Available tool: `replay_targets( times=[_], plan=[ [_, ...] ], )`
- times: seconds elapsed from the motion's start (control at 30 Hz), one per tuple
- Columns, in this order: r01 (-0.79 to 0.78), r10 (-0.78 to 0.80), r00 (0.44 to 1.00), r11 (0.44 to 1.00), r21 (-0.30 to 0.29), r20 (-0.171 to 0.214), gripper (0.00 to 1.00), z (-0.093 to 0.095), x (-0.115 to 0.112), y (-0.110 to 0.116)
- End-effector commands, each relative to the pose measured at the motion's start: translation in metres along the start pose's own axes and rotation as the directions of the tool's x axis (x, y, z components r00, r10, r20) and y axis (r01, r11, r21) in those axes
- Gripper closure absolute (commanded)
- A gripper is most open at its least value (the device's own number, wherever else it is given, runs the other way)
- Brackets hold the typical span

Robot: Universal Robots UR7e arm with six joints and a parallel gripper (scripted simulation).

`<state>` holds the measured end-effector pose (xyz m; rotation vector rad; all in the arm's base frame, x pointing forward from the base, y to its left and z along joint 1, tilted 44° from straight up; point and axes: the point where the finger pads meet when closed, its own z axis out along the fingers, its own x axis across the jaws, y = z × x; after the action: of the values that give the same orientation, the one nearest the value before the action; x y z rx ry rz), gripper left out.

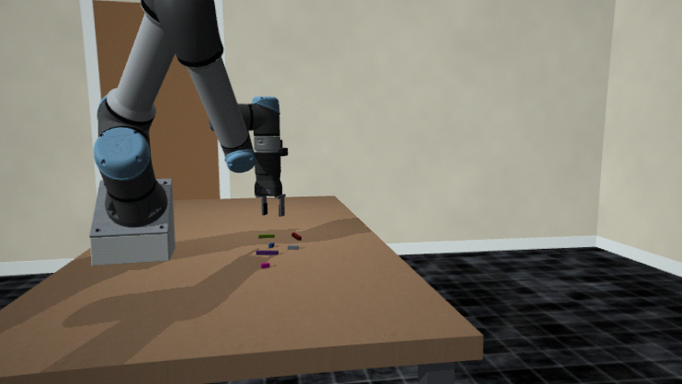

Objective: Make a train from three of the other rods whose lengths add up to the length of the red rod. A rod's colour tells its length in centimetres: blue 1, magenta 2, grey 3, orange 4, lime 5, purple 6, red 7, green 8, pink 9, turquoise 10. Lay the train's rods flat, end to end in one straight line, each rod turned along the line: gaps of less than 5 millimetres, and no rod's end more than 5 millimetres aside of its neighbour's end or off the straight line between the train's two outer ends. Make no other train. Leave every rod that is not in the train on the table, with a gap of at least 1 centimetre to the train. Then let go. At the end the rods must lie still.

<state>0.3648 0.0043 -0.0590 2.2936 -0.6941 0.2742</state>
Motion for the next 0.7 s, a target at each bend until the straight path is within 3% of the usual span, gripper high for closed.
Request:
replay_targets(
  times=[0.0,0.23,0.3,0.67],
  plan=[
    [-0.123,0.123,0.992,0.992,-0.002,0.0,0.0,0.001,-0.005,-0.011],
    [-0.347,0.347,0.938,0.938,-0.001,0.001,0.0,0.005,-0.015,-0.029],
    [-0.347,0.347,0.938,0.938,-0.001,0.001,0.0,0.005,-0.015,-0.029],
    [-0.667,0.667,0.745,0.745,-0.002,0.0,0.0,0.011,-0.036,-0.053]
  ],
)
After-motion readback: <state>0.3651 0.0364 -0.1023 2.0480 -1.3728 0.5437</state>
